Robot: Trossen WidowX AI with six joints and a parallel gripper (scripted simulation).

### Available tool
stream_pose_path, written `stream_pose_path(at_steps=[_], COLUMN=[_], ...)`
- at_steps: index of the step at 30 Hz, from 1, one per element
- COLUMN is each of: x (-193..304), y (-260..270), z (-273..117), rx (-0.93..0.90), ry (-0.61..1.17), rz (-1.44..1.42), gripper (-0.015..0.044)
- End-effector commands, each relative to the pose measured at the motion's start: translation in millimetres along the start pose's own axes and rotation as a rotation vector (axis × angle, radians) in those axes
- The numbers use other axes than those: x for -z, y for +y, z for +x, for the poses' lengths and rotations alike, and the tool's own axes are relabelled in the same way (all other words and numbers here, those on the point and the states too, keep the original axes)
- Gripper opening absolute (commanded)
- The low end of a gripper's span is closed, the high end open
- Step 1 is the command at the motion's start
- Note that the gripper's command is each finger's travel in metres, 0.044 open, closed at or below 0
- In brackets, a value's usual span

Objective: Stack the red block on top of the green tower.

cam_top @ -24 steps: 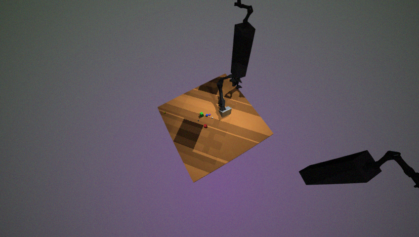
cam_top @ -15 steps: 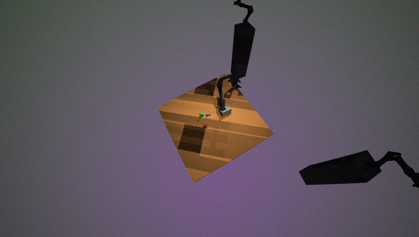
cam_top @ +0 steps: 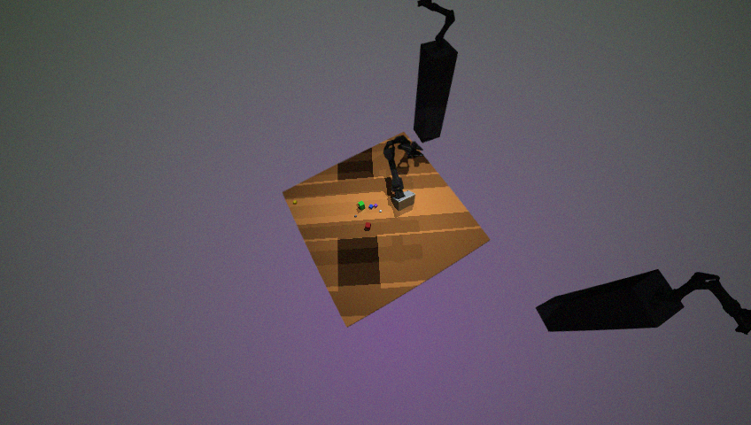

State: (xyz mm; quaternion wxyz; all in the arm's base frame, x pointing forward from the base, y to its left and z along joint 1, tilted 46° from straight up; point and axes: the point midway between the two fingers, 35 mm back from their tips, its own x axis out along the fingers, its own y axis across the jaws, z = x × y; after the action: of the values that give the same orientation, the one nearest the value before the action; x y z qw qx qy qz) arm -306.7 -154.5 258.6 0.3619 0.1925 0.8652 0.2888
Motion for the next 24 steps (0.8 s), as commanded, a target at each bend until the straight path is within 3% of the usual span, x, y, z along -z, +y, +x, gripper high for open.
stream_pose_path(at_steps=[1,13,24], x=[-2,-24,-65], y=[-17,-67,-93], z=[-26,-117,-202], rx=[0.080,0.383,0.694], ry=[0.053,0.167,0.166], rz=[0.079,0.297,0.461], gripper=[0.0440,0.0440,0.0440])
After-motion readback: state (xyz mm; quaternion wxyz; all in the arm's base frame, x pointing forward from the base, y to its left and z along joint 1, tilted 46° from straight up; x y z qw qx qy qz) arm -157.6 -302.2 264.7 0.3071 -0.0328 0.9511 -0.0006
